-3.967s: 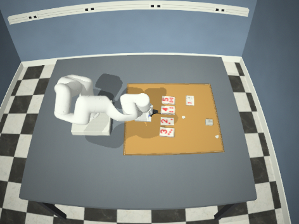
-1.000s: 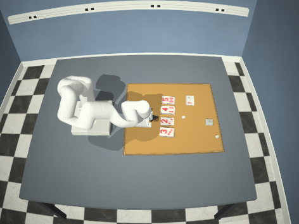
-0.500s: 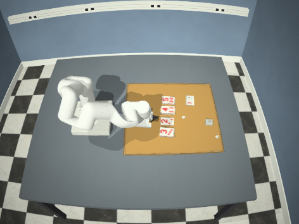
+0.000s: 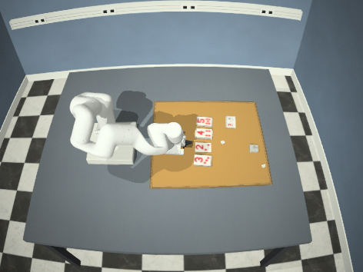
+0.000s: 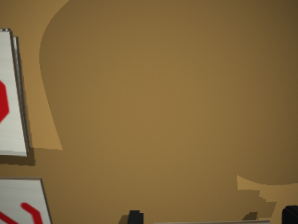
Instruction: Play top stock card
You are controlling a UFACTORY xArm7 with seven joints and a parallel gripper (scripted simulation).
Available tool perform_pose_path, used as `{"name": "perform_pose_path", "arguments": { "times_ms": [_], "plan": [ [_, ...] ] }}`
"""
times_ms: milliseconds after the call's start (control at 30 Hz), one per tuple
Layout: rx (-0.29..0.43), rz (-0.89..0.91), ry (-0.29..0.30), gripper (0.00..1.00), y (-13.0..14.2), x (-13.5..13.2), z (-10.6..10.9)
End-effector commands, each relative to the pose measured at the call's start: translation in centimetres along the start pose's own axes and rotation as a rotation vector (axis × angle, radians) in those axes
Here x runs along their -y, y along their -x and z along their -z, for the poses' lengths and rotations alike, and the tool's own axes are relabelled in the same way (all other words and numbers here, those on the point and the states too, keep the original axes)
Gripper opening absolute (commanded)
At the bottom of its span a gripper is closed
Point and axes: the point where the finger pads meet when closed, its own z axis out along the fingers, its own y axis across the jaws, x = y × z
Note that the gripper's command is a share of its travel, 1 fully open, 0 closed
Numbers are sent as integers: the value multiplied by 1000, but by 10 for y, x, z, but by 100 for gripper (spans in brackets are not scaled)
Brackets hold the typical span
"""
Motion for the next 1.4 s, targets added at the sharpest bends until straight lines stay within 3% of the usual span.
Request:
{"name": "perform_pose_path", "arguments": {
  "times_ms": [0, 1000, 1033, 1367],
  "plan": [
    [-1, 1, -3, 87, 0, 1, 1],
    [-1, 1, -3, 87, -1, 1, -3],
    [-1, 1, -3, 75, -1, 1, -3],
    [-1, 1, -3, 75, -1, 1, -3]
  ]
}}
